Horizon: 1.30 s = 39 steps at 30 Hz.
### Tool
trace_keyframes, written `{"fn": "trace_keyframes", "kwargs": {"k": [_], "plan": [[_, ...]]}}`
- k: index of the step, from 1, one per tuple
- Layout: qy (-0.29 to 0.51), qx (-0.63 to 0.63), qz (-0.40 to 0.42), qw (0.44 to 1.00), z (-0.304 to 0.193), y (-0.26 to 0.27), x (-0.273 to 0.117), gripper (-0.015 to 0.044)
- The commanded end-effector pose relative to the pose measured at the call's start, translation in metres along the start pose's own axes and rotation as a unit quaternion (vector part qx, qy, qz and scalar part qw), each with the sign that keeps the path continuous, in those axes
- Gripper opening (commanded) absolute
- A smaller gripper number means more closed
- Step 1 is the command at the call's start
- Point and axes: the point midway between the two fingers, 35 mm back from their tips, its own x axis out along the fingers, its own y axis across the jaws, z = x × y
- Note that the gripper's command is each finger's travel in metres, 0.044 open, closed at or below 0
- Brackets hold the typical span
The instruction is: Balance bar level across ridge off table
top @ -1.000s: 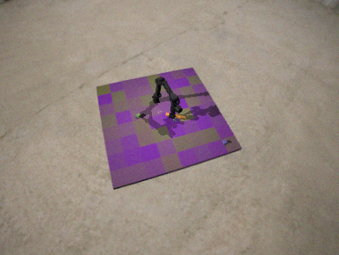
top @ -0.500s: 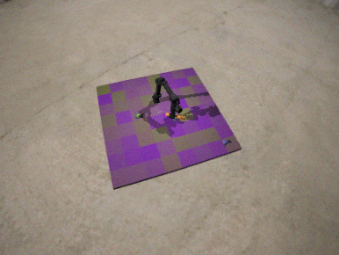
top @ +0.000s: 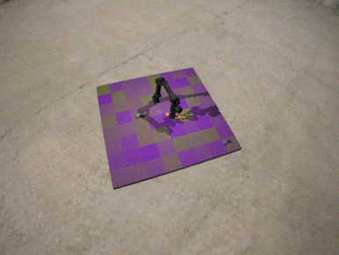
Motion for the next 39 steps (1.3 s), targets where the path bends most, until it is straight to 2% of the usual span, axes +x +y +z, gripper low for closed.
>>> {"fn": "trace_keyframes", "kwargs": {"k": [1,39], "plan": [[-0.002,-0.002,0.0,1.0,0.0007,-0.0001,0.0004,0.0],[-0.002,-0.002,0.0,1.0,0.0003,0.0003,0.0037,0.0]]}}
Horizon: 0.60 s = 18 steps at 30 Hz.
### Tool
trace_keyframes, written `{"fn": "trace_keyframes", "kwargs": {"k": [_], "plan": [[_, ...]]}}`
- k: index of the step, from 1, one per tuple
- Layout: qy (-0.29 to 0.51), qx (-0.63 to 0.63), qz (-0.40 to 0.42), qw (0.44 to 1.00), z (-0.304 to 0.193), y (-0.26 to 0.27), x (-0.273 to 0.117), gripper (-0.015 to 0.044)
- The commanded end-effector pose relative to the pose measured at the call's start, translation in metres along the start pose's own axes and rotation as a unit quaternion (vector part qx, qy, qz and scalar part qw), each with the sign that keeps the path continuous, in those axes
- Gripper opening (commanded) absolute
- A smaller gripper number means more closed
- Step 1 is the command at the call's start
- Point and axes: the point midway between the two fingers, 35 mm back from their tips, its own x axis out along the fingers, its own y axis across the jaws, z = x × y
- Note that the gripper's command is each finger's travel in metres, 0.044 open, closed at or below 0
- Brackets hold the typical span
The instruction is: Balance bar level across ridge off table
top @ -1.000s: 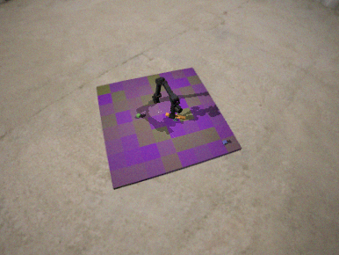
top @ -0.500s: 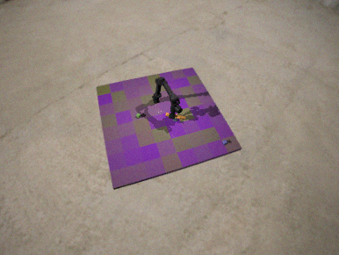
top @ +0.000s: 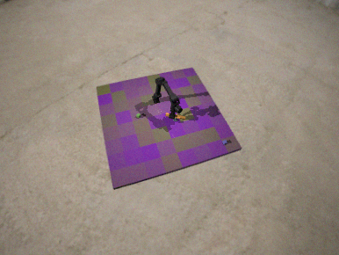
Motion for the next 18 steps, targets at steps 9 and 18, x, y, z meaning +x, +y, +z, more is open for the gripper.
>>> {"fn": "trace_keyframes", "kwargs": {"k": [9,18], "plan": [[-0.001,-0.002,0.0,1.0,0.0004,-0.0001,0.0015,0.0],[-0.001,-0.002,0.0,1.0,0.0002,0.0,0.0022,0.0]]}}
